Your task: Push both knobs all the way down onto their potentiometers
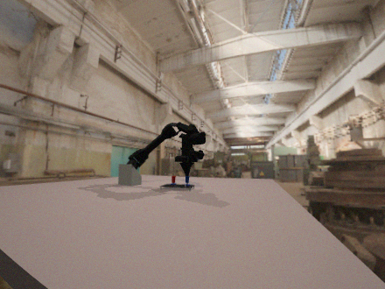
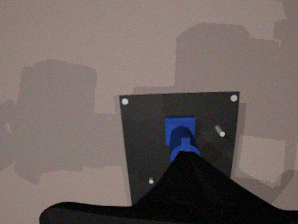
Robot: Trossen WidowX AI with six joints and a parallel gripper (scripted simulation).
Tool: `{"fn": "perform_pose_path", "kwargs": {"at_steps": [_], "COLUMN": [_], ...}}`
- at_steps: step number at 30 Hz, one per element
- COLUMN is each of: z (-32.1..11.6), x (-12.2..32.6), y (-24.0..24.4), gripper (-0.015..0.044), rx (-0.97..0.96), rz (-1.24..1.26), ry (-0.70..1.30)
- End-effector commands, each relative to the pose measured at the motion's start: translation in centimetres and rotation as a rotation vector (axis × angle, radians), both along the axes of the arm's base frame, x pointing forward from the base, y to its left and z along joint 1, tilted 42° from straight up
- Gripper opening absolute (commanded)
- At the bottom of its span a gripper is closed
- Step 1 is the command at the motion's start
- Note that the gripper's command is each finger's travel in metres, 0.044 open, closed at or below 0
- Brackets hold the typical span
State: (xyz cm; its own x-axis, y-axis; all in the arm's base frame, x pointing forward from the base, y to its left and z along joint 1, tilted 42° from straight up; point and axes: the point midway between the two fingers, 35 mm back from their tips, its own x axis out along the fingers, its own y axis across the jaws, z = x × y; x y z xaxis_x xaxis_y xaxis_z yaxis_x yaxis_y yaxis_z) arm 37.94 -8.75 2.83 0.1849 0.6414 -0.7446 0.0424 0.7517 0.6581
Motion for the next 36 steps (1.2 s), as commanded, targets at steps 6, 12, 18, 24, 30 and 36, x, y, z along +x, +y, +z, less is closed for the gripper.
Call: {"fn": "perform_pose_path", "kwargs": {"at_steps": [6,12,18,24,30,36], "z": [-0.35,-0.35,-0.40,-0.50,-0.50,-0.65], "x": [0.16,0.16,0.17,0.19,0.19,0.23], "y": [0.42,0.42,0.46,0.54,0.54,0.67], "gripper": [0.0000,0.0000,0.0000,0.0000,0.0000,0.0000], "rx": [0.000,0.000,0.000,0.000,0.000,0.000], "rz": [0.004,0.004,0.004,0.004,0.004,0.004], "ry": [0.000,0.000,0.000,0.000,0.000,0.000]}}
